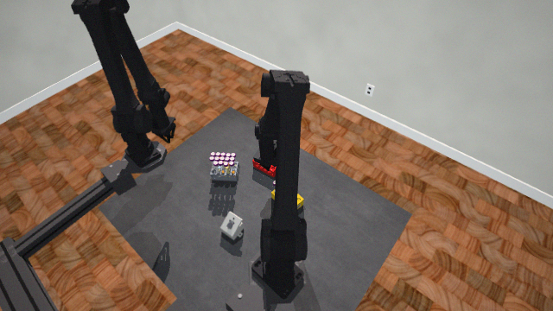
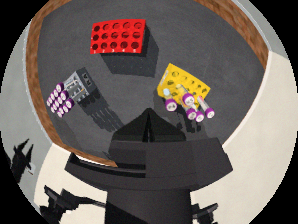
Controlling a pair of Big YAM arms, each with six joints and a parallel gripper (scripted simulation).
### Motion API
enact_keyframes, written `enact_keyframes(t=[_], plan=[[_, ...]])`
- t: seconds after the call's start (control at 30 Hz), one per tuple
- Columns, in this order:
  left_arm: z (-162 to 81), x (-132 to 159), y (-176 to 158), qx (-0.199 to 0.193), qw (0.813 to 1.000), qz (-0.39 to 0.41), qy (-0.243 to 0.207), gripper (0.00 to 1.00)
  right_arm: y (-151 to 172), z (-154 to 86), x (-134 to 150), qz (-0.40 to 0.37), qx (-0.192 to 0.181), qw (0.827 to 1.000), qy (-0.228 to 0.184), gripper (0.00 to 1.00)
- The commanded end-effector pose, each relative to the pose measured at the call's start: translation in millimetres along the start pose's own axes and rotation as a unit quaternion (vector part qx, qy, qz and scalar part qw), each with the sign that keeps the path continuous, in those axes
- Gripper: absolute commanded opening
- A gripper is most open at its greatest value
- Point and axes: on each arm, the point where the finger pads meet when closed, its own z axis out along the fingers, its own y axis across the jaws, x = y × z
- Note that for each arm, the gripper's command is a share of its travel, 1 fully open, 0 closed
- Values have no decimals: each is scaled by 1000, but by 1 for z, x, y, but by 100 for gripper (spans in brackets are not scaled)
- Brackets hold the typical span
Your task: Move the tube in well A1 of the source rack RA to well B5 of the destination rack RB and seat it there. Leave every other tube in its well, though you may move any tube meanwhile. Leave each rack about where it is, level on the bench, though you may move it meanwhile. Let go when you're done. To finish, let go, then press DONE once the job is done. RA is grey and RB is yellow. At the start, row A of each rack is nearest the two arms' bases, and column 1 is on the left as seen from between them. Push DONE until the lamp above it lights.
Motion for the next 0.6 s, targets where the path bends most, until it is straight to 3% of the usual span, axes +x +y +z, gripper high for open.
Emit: enact_keyframes(t=[0.0,0.37,0.47,0.57], plan=[[-1,-1,-3,3,1000,0,-1,30,19,0,-10,7,-1,1000,-4,0],[-1,-1,-3,3,1000,0,-1,30,55,3,-22,7,-1,1000,-5,0],[-1,-1,-3,3,1000,0,-1,30,45,6,-31,21,0,1000,-4,0],[-1,-1,-3,3,1000,0,-1,30,68,4,-26,7,-2,1000,-6,0]])
